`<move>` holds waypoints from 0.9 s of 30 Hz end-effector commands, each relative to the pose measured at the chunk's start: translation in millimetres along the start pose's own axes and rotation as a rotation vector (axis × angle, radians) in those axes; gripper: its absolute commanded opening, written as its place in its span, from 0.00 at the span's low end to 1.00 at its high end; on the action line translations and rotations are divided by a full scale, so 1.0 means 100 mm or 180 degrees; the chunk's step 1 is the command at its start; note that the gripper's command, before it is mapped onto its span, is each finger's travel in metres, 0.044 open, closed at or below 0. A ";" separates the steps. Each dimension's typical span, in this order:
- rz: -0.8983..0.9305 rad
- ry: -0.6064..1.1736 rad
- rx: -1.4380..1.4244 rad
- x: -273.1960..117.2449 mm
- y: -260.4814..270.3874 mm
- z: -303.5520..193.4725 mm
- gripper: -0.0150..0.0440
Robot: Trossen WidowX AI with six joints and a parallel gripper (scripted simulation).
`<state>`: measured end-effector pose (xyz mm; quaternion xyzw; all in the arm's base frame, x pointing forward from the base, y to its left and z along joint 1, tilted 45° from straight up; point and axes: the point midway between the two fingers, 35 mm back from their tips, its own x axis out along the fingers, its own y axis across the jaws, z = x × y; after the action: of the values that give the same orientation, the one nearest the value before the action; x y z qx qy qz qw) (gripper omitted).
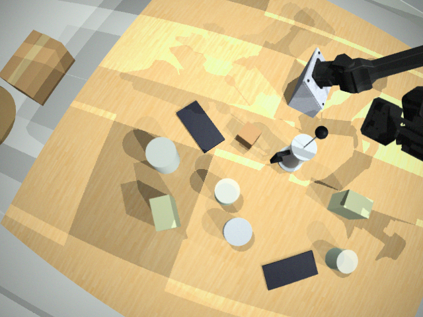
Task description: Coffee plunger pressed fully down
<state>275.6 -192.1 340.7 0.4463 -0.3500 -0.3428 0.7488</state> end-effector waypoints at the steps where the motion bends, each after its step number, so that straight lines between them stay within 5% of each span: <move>1: -0.0009 0.0013 -0.0036 0.01 -0.01 -0.01 0.98; 9: -0.0386 0.0616 -0.1308 0.17 -0.53 -0.18 1.00; 15: -0.0861 0.1881 -0.2755 0.12 -1.42 -0.29 1.00; 21: -0.0996 0.3580 -0.3352 -0.40 -2.24 -0.24 1.00; 27: -0.0412 0.4957 -0.2682 -1.15 -2.48 -0.15 1.00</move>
<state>207.8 -213.7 96.8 0.2020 0.4138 -0.2221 0.8594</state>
